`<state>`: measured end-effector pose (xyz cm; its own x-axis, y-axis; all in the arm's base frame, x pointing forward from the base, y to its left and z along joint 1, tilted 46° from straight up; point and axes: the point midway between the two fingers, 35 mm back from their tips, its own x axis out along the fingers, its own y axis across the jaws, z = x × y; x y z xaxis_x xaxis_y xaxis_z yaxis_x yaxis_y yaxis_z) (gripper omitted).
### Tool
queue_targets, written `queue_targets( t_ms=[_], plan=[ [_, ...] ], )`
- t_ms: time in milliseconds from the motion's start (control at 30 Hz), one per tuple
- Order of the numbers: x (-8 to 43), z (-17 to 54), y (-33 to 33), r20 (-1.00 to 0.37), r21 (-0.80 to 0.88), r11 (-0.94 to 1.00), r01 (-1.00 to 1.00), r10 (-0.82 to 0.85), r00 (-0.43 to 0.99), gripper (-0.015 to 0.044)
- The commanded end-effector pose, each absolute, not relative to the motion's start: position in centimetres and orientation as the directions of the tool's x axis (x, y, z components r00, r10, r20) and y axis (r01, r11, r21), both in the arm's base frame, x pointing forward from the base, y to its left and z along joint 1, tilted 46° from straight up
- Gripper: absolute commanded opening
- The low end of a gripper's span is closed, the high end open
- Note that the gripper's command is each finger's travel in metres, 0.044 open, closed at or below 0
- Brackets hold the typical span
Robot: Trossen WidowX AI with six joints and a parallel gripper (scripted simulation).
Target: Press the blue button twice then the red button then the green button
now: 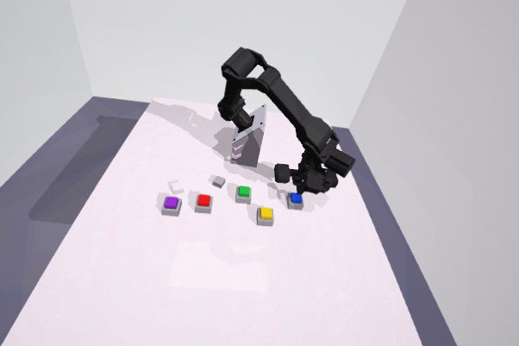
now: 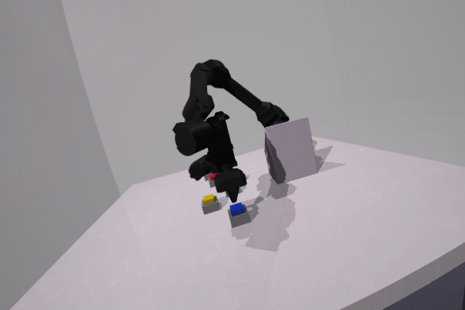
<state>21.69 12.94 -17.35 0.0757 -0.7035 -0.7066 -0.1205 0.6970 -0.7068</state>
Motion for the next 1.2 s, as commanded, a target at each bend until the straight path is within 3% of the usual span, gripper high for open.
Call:
queue_targets(
  t_ms=[0, 1167],
  plan=[
    [21.6, -17.9, 12.2, -0.701, -0.713, 0.690, -0.127, -0.710, 0.075, 0.0020],
    [21.6, -17.7, 12.4, -0.702, -0.711, 0.692, -0.124, -0.708, 0.074, 0.0020]
  ],
)
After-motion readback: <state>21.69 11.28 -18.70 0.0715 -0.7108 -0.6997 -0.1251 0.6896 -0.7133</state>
